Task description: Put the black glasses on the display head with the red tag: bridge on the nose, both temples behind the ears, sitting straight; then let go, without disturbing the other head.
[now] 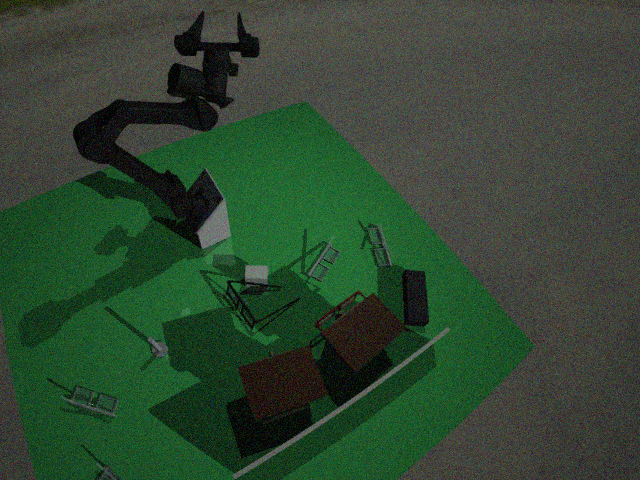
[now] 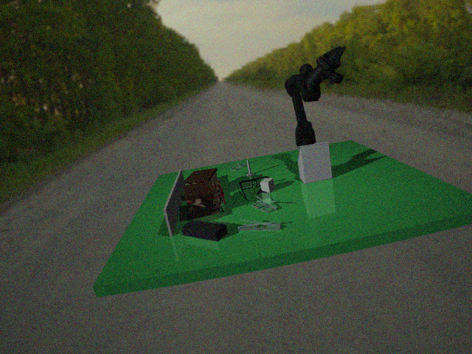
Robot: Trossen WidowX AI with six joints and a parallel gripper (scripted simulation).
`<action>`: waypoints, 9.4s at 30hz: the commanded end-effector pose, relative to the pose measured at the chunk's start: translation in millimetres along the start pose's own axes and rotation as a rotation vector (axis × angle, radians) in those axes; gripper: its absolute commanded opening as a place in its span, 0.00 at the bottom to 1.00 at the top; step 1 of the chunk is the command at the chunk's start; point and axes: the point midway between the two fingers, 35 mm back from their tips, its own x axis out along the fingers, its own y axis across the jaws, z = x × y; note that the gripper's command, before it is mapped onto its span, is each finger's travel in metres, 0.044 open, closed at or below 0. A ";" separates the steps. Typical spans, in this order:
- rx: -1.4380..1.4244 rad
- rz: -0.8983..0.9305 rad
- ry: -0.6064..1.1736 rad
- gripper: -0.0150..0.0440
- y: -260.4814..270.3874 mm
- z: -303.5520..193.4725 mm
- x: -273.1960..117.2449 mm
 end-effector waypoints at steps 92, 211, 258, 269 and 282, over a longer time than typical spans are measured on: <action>0.540 1.207 3.712 0.46 93.4 30.6 -645.1; 0.537 1.197 3.710 0.25 -124.7 -123.9 -735.1; 0.505 1.209 3.709 0.25 -148.4 -92.6 -786.6; 0.505 1.209 3.709 0.25 -148.4 -95.4 -789.6; 0.505 1.208 3.709 0.25 -148.1 -98.7 -793.1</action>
